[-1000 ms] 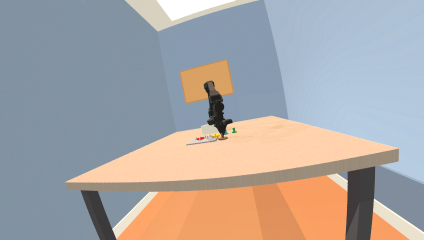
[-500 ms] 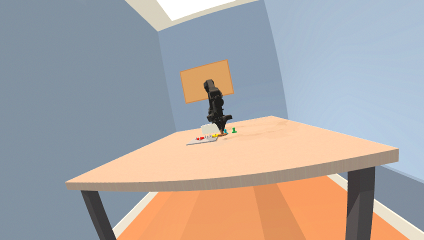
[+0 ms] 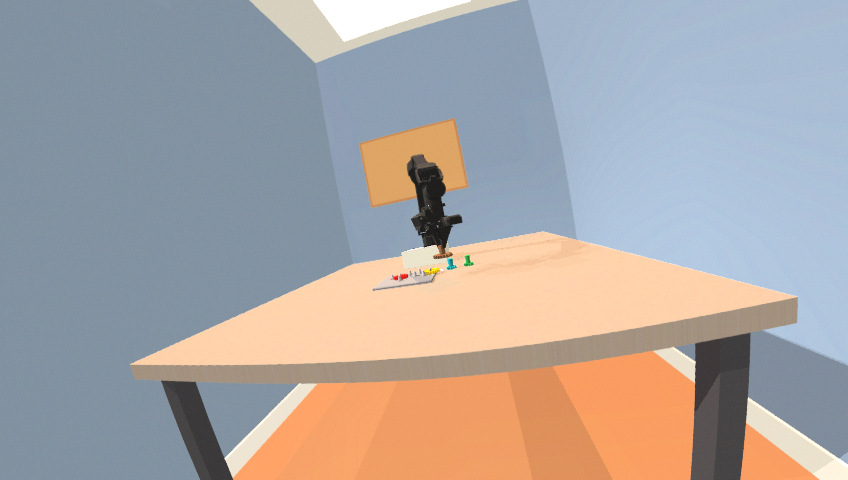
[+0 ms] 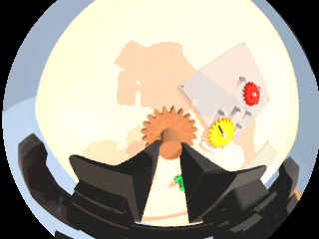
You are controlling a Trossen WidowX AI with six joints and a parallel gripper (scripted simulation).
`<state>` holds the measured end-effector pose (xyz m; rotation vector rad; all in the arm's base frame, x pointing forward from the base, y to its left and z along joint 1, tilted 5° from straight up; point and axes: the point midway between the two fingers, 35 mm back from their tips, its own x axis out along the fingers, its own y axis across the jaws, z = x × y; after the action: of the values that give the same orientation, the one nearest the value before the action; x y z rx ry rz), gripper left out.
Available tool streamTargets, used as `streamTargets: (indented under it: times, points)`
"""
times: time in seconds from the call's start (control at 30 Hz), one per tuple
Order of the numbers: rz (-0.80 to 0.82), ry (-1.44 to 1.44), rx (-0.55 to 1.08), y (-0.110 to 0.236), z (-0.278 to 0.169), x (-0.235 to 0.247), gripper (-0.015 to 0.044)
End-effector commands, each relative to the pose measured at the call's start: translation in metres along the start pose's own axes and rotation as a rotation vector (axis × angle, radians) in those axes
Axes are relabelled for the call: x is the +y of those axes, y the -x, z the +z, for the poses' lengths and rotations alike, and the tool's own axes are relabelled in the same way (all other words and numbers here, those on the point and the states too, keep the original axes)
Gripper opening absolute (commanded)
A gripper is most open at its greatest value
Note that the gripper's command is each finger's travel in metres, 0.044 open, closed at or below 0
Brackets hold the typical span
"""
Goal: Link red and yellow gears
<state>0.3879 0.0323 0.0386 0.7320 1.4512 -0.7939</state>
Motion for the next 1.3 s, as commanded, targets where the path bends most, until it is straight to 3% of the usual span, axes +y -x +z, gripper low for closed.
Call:
streamTargets:
  times: [0.0,0.57,1.27]
  points:
    - [0.011,-0.007,-0.003,0.017,-0.001,0.000,0.0000]
    - [-0.001,-0.023,0.007,0.070,-0.009,-0.009,0.0000]
    - [-0.003,-0.024,0.005,0.052,0.009,-0.034,0.0000]
